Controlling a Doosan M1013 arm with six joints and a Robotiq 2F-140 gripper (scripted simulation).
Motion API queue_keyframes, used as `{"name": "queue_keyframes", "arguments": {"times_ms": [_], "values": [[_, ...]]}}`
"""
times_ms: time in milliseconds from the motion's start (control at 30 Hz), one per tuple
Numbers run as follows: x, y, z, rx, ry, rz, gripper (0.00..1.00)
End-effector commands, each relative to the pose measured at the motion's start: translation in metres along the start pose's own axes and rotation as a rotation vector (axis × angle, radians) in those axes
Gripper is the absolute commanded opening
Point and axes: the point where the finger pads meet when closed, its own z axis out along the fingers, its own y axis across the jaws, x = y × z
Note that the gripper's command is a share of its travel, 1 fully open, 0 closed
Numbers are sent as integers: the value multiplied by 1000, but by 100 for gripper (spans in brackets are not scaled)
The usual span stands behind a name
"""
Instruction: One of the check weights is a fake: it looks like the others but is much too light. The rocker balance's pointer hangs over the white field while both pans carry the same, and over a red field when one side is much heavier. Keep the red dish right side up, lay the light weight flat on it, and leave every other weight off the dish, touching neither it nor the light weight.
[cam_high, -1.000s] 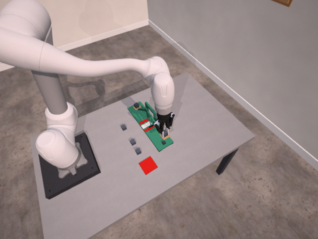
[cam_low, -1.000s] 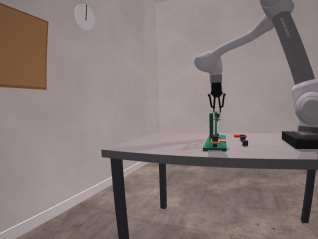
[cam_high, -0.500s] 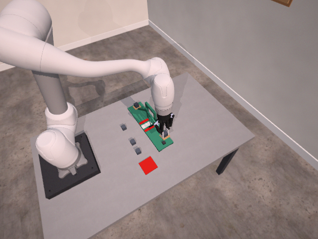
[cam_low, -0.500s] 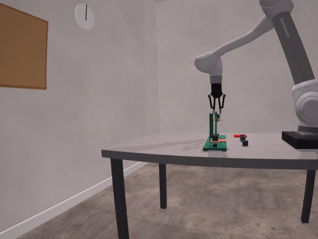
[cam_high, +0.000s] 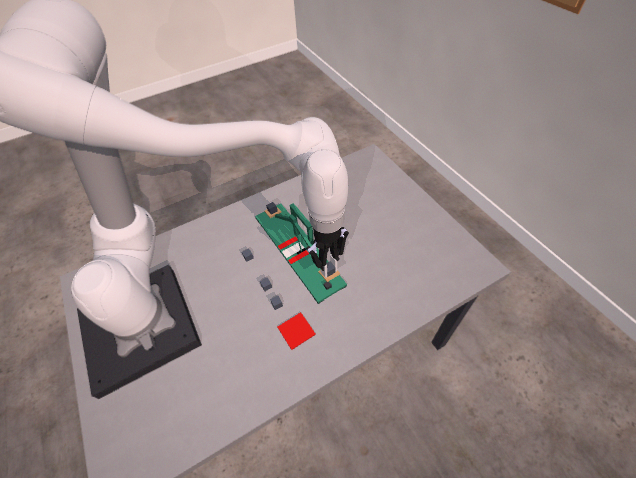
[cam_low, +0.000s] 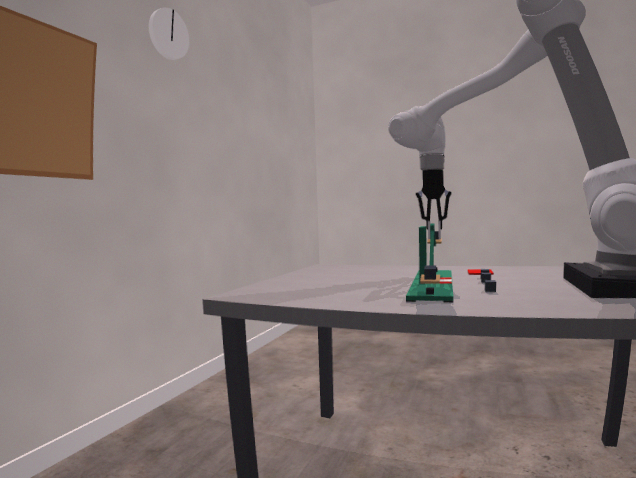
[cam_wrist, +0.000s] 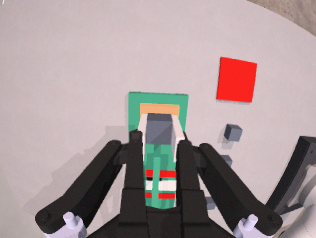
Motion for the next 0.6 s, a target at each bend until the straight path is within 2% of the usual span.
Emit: {"name": "queue_keyframes", "arguments": {"times_ms": [0, 567], "values": [[0, 0, 1, 0, 0, 0, 24], [-3, 0, 13, 0, 0, 0, 24]]}}
